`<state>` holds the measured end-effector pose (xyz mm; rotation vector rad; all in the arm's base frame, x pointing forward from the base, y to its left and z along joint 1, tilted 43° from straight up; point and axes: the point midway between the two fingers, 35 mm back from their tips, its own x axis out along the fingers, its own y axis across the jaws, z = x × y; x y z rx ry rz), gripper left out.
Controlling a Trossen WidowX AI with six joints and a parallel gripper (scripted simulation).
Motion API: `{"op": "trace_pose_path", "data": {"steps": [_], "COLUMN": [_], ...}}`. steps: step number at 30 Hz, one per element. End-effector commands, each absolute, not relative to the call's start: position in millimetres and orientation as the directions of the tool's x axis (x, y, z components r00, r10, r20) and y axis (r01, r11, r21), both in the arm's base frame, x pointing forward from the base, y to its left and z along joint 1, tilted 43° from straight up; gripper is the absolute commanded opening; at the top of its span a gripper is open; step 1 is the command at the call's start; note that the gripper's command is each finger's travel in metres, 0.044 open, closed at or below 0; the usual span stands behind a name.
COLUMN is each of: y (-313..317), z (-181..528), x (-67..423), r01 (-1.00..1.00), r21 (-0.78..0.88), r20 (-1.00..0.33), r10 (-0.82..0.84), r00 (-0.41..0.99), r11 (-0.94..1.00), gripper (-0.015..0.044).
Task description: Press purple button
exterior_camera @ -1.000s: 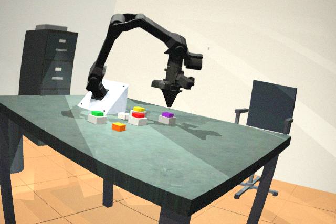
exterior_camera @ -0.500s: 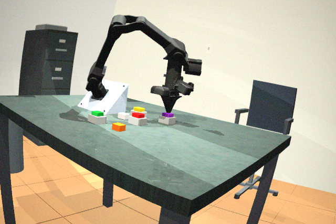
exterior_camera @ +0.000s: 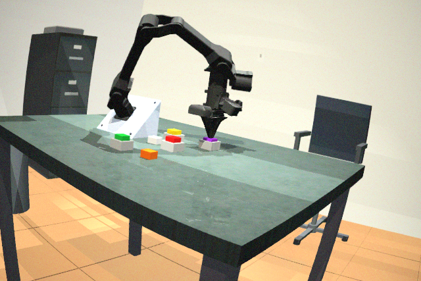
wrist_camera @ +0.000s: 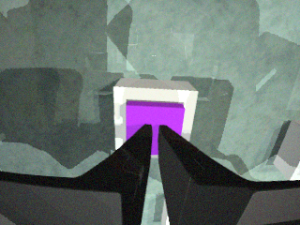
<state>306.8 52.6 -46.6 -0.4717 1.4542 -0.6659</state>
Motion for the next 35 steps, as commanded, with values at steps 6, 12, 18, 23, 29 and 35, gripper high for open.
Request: {"op": "trace_pose_path", "data": {"steps": [6, 12, 18, 23, 29, 35], "y": [52, 67, 74, 136, 193, 193], "z": [-48, -32, -24, -35, -45, -45], "x": [306, 307, 307, 293, 267, 267], "r01": [0.121, 0.122, 0.120, 0.113, 0.119, 0.119], "r21": [-0.668, -0.666, -0.667, -0.656, -0.659, -0.659], "r20": [-0.741, -0.743, -0.742, -0.752, -0.749, -0.749], "r10": [-0.672, -0.670, -0.671, -0.659, -0.663, -0.663], "r00": [-0.011, -0.010, -0.011, -0.008, -0.013, -0.013], "r11": [0.734, 0.736, 0.735, 0.746, 0.742, 0.742], "gripper": [0.0020, 0.0020, 0.0020, 0.0151, 0.0309, 0.0400]}}
